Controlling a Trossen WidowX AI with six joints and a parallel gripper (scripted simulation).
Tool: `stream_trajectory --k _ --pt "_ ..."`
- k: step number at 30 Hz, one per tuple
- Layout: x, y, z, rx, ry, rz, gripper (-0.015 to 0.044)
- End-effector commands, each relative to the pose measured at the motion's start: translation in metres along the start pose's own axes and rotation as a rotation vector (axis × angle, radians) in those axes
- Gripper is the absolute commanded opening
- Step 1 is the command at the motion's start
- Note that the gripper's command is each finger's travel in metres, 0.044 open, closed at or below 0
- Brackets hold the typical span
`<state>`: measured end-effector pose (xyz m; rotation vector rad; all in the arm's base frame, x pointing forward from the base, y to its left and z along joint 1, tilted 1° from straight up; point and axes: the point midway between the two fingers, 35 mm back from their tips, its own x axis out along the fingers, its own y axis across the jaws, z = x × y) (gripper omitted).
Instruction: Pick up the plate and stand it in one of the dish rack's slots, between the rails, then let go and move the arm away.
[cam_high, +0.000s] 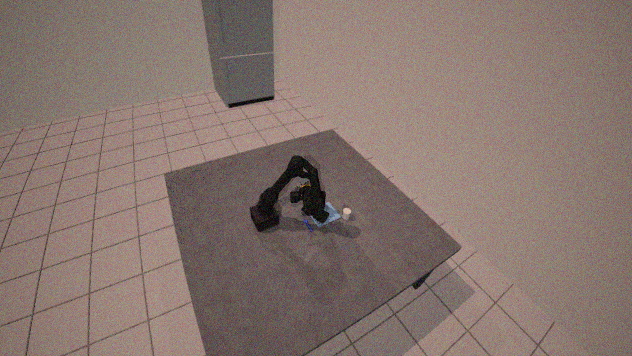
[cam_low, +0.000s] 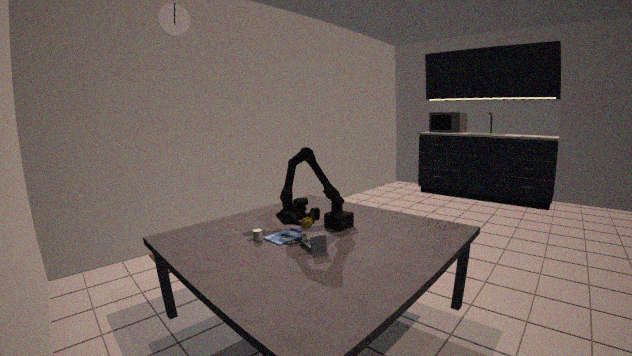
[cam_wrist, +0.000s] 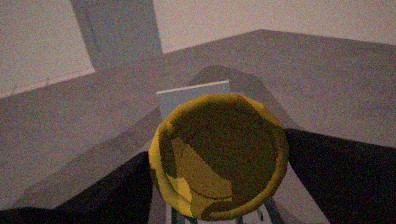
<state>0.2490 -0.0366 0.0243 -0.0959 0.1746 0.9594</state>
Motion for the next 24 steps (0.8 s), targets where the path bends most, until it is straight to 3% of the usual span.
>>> stream_trajectory --k 1,24 --pt "0.001 0.002 -0.002 0.002 -0.005 -0.002 0.0" --pt "0.031 0.001 -0.027 -0.02 0.008 -0.003 0.0"
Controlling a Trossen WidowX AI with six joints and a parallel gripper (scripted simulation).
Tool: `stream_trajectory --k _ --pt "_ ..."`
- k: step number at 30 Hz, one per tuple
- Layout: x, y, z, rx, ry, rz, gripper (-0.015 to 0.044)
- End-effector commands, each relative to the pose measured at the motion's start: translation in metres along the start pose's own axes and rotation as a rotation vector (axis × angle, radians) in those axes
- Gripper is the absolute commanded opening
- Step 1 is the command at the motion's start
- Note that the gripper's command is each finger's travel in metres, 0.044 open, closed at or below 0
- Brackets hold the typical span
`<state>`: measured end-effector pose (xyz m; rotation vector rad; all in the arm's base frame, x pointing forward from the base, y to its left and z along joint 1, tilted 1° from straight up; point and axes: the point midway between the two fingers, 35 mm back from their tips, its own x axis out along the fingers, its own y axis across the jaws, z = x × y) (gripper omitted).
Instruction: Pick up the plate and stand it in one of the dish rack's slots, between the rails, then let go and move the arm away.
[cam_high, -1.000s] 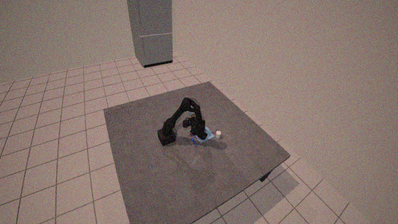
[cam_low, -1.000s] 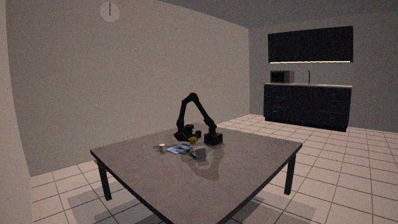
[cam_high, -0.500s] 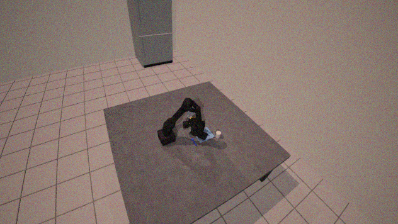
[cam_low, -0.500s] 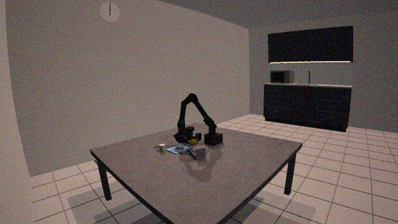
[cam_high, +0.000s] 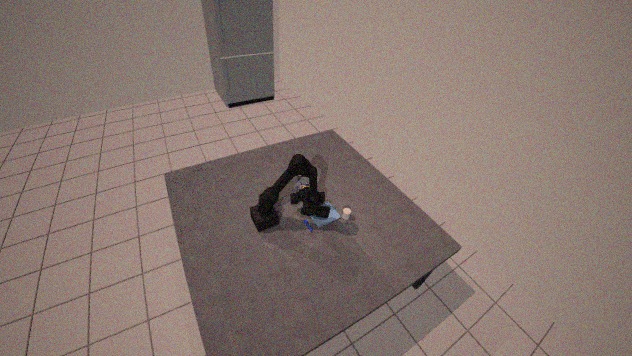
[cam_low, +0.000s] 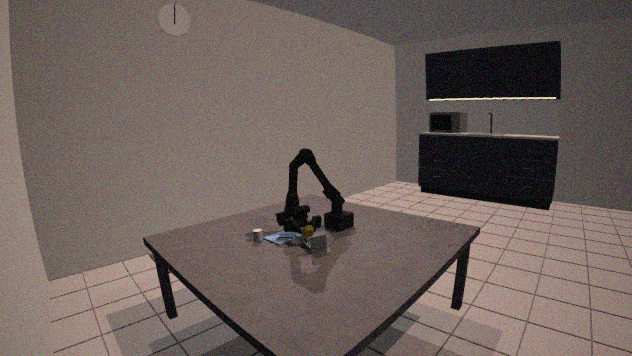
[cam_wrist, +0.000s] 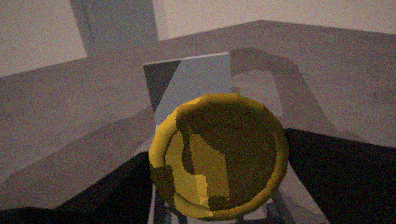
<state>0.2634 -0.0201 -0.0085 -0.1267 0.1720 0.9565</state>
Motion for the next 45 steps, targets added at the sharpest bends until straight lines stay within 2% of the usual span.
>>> stream_trajectory --k 1,23,31,45 --pt "0.004 0.003 0.001 0.006 -0.003 0.002 0.0" --pt "0.026 0.007 0.007 -0.01 -0.002 -0.002 0.0" --pt "0.03 0.008 -0.011 -0.021 -0.006 -0.003 0.0" --pt "0.029 0.006 -0.007 -0.026 -0.007 -0.003 0.0"
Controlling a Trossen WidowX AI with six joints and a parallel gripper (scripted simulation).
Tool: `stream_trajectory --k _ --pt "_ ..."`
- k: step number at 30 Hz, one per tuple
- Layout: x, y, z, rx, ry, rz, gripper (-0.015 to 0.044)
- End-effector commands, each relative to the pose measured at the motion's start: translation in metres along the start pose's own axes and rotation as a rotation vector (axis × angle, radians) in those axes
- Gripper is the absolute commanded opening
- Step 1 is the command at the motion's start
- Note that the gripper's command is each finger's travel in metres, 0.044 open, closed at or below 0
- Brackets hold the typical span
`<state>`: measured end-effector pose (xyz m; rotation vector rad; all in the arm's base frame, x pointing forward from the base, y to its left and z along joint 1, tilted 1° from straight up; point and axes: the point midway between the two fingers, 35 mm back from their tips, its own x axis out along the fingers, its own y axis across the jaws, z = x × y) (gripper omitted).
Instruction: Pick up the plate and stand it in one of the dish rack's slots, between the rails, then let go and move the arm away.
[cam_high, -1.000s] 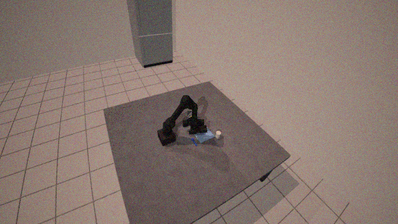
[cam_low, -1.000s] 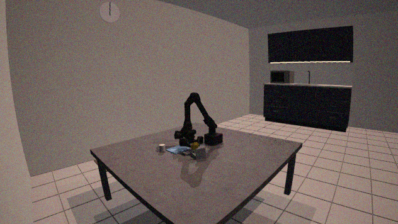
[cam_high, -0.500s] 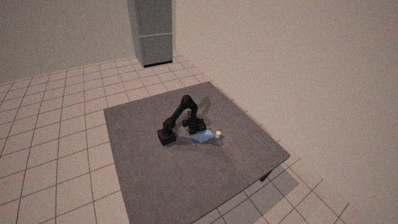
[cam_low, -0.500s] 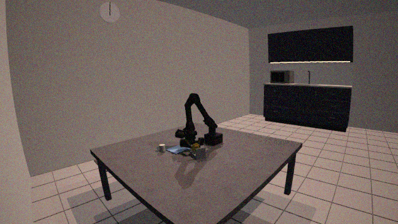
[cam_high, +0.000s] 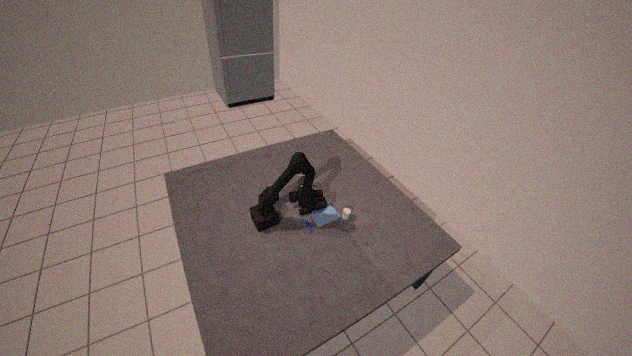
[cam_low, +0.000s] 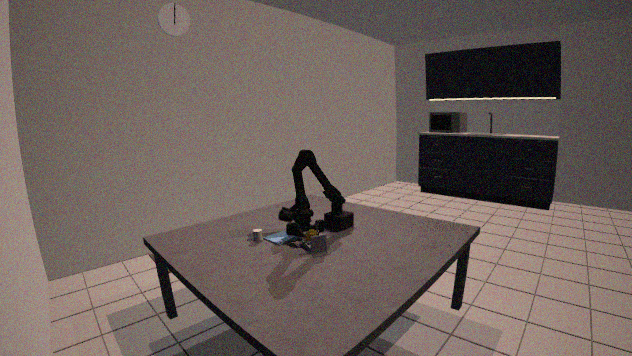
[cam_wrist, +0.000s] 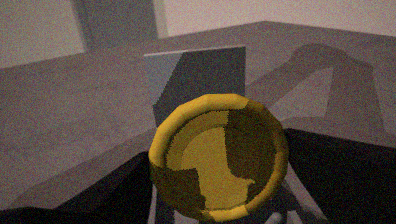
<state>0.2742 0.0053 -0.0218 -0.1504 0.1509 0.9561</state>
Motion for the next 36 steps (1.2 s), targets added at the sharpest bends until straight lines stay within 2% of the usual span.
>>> stream_trajectory --k 1,15,22,33,36 --pt "0.0 0.0 0.0 0.002 0.0 0.0 0.0026" --pt "0.0 0.0 0.0 0.0 0.0 0.0 0.0394" --pt "-0.001 -0.002 0.005 0.003 -0.001 0.001 0.04" --pt "-0.02 -0.015 0.106 0.049 -0.012 0.015 0.04" --pt "-0.021 -0.014 0.112 0.052 -0.013 0.015 0.04"
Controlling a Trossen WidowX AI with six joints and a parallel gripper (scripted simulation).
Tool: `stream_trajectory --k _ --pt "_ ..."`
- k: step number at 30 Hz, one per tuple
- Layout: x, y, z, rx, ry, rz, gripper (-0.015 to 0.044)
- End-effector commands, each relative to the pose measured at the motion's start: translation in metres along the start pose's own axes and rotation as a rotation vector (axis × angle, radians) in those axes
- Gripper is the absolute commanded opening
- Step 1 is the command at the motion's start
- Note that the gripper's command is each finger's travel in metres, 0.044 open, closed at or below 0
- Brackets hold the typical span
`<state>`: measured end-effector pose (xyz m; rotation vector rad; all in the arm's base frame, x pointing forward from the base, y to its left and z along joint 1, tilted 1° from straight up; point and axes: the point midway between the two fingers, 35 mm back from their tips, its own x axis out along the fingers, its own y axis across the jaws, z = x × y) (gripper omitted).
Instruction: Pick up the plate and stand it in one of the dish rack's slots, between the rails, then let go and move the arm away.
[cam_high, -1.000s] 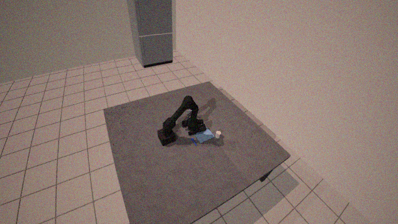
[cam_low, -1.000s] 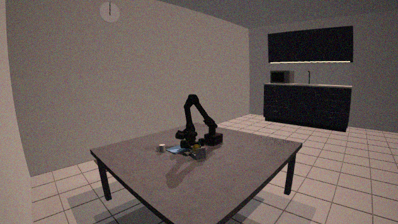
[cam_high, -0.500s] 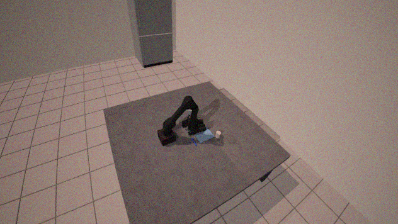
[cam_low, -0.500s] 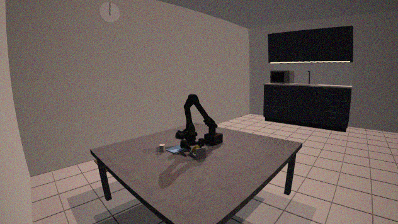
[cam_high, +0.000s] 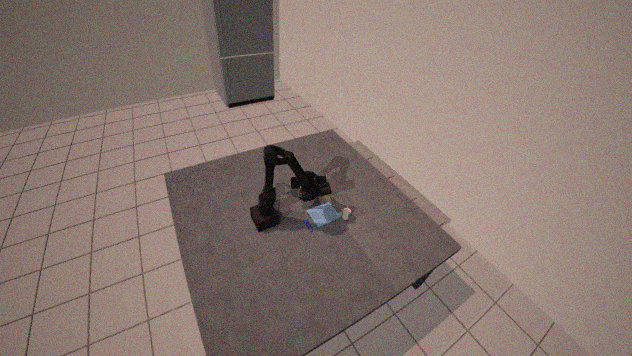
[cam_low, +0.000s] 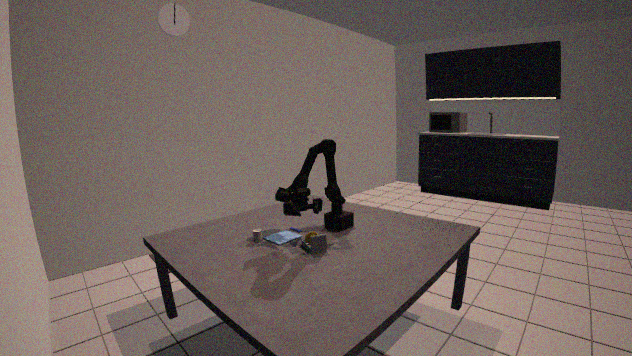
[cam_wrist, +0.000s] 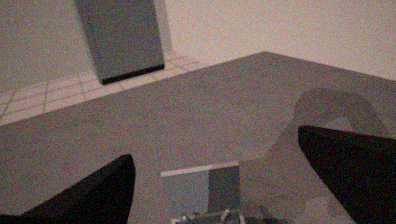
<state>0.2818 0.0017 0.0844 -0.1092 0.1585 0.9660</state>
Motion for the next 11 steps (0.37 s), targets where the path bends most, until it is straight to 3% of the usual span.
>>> stream_trajectory --k 1,11 --pt "-0.002 0.001 0.008 0.014 0.0 0.003 0.04" --pt "-0.003 -0.014 0.004 0.214 0.199 -0.04 0.04"
